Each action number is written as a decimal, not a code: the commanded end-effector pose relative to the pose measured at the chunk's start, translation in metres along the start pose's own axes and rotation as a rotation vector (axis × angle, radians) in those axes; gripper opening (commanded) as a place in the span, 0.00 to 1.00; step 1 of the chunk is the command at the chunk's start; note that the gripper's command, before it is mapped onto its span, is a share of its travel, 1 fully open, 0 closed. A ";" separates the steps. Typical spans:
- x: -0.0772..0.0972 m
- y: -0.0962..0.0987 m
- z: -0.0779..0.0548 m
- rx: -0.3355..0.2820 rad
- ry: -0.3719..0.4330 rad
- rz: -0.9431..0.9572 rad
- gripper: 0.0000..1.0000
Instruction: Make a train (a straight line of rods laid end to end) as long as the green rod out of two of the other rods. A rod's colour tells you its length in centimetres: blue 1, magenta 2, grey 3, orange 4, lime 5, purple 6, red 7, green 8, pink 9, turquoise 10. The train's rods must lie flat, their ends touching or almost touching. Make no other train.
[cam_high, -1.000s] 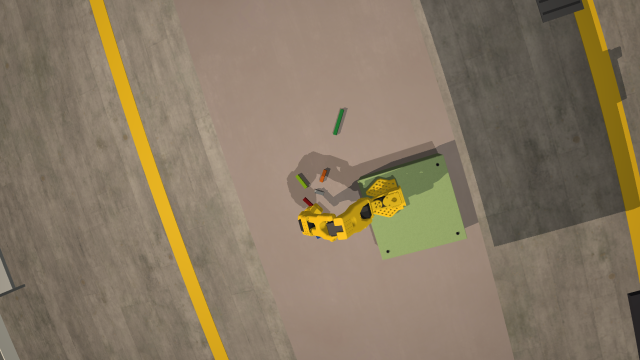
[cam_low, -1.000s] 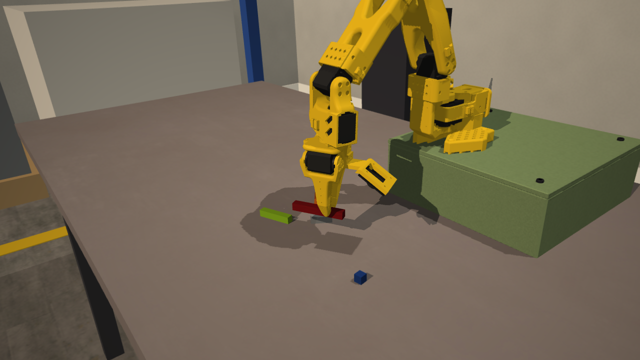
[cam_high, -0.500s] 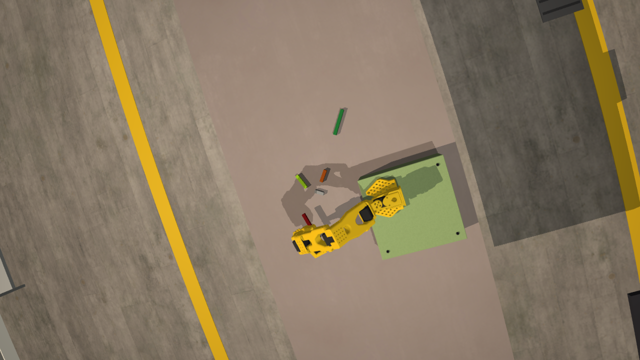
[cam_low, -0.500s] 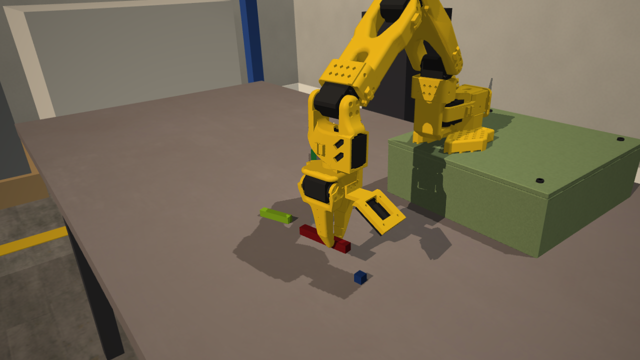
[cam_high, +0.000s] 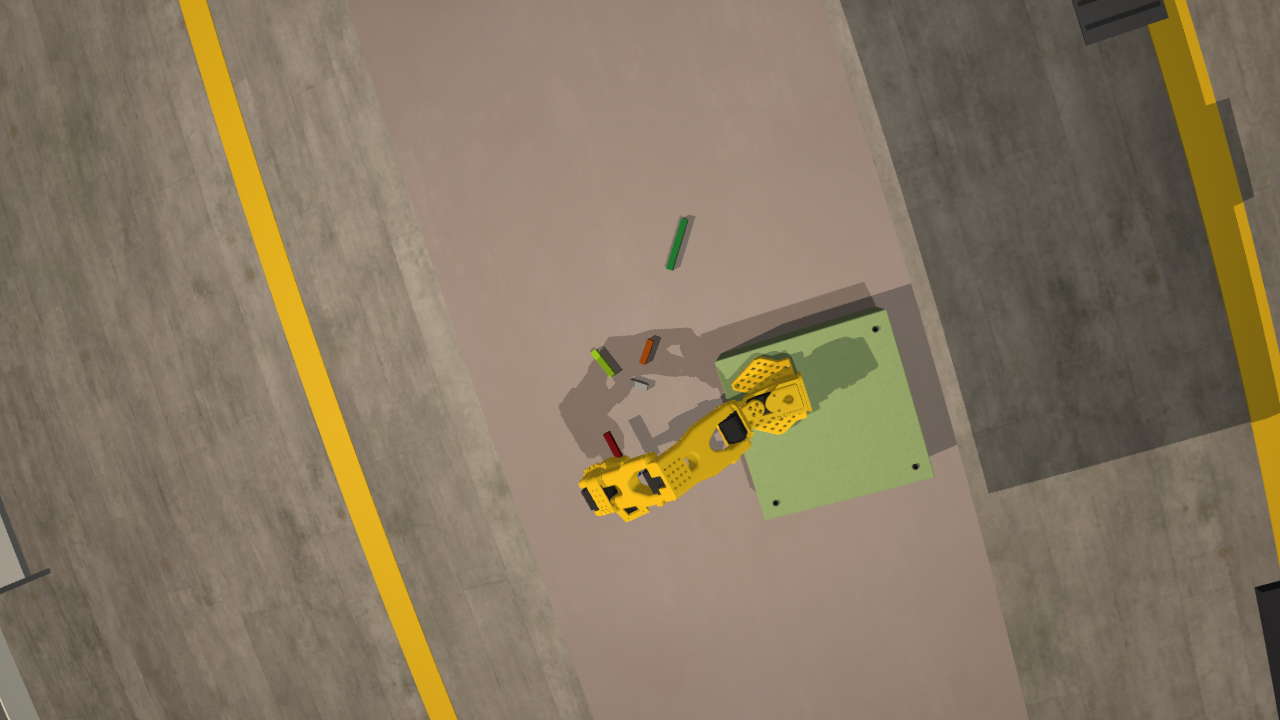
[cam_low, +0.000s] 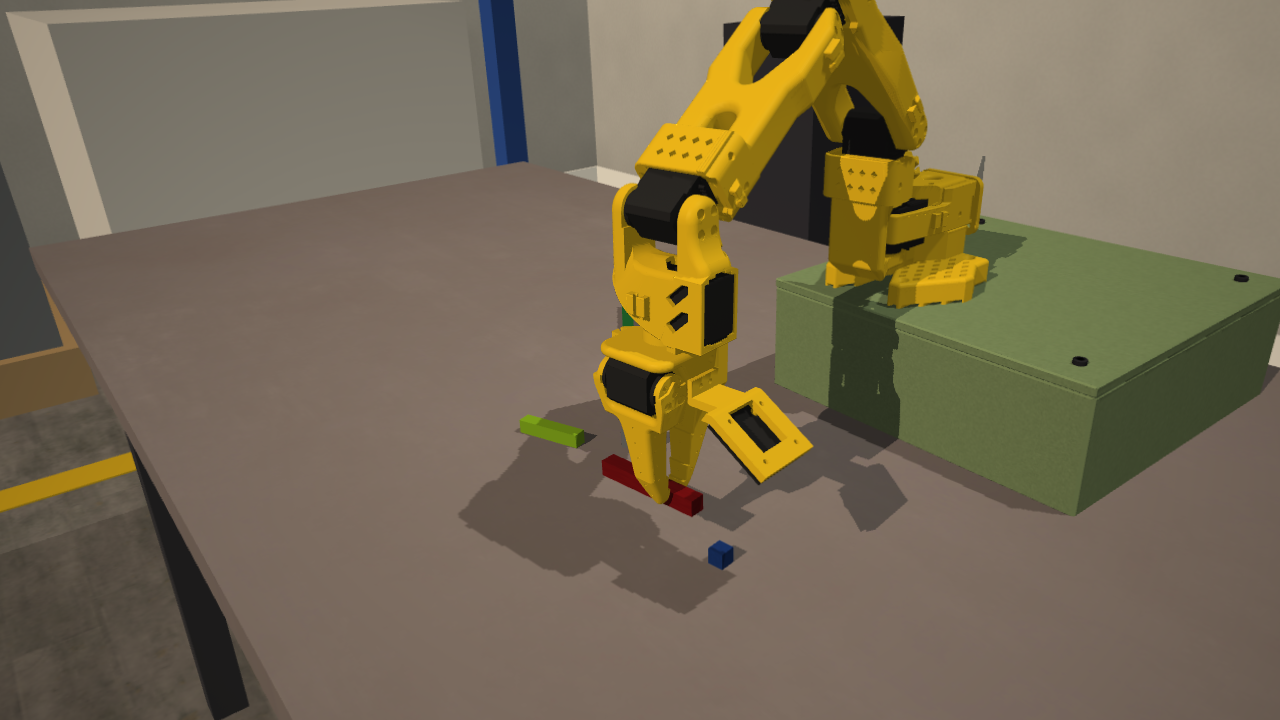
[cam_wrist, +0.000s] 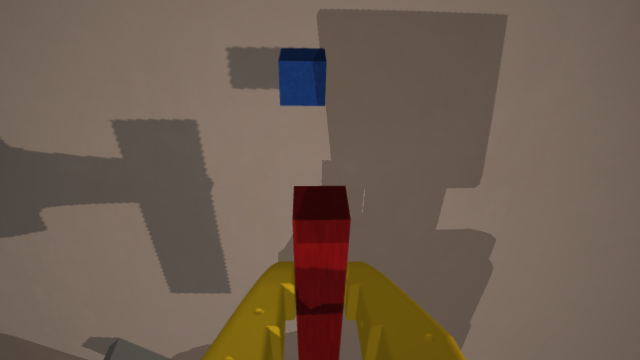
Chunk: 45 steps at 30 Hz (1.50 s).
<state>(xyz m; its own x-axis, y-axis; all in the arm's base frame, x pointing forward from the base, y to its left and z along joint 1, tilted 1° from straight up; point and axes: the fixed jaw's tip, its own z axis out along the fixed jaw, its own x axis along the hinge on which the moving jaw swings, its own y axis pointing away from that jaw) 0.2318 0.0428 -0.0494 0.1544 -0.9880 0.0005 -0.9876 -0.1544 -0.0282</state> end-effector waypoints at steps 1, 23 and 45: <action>-0.003 0.002 0.002 -0.017 -0.001 0.001 0.00; -0.006 0.006 0.001 -0.042 0.000 0.004 0.00; -0.007 0.006 0.013 -0.042 0.000 0.004 0.00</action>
<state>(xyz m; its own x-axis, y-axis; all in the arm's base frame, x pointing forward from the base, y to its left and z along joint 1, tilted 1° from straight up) 0.2238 0.0454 -0.0574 0.1520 -0.9884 0.0023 -0.9882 -0.1519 0.0197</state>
